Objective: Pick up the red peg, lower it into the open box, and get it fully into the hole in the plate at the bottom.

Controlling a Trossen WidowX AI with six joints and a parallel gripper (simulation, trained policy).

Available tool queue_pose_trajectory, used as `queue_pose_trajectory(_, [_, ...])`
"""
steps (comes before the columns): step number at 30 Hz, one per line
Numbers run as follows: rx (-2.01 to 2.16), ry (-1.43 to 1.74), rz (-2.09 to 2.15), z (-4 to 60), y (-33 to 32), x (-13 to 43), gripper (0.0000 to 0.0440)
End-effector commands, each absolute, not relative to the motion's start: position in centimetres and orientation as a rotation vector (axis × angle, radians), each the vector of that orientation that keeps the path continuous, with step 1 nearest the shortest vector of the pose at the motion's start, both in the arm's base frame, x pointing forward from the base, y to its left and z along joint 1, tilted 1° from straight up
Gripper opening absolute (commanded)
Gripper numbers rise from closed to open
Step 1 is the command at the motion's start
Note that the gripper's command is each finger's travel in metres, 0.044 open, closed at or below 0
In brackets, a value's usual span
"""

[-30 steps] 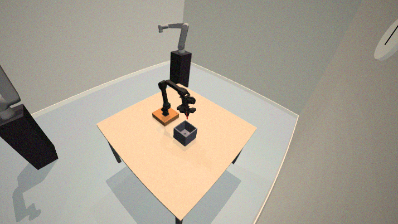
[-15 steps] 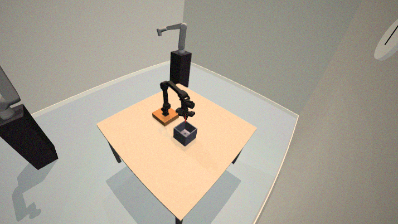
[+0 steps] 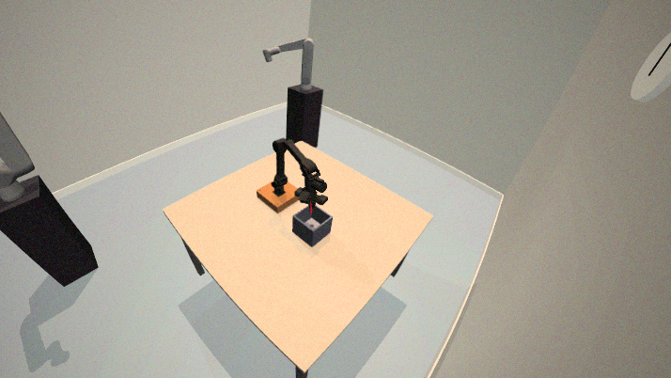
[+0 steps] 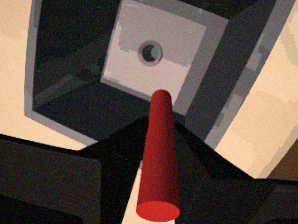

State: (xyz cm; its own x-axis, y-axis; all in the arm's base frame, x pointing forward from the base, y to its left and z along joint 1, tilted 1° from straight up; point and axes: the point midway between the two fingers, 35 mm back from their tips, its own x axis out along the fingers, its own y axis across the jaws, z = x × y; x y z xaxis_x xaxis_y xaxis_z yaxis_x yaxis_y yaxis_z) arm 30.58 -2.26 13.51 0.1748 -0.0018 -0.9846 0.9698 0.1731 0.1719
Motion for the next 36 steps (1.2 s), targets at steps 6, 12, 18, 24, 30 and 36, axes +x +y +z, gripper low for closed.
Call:
queue_pose_trajectory(6, [1.139,1.175,-0.965,11.4,-3.2,31.6,0.0000])
queue_pose_trajectory(12, [1.137,1.191,-0.958,10.0,-3.5,32.3,0.0000])
queue_pose_trajectory(18, [1.126,1.204,-0.941,8.8,-3.9,33.0,0.0000])
queue_pose_trajectory(24, [1.105,1.227,-0.924,7.3,-4.0,33.6,0.0000])
queue_pose_trajectory(30, [1.076,1.242,-0.920,6.0,-4.2,34.0,0.0000])
queue_pose_trajectory(36, [1.046,1.276,-0.924,5.3,-4.2,34.1,0.0086])
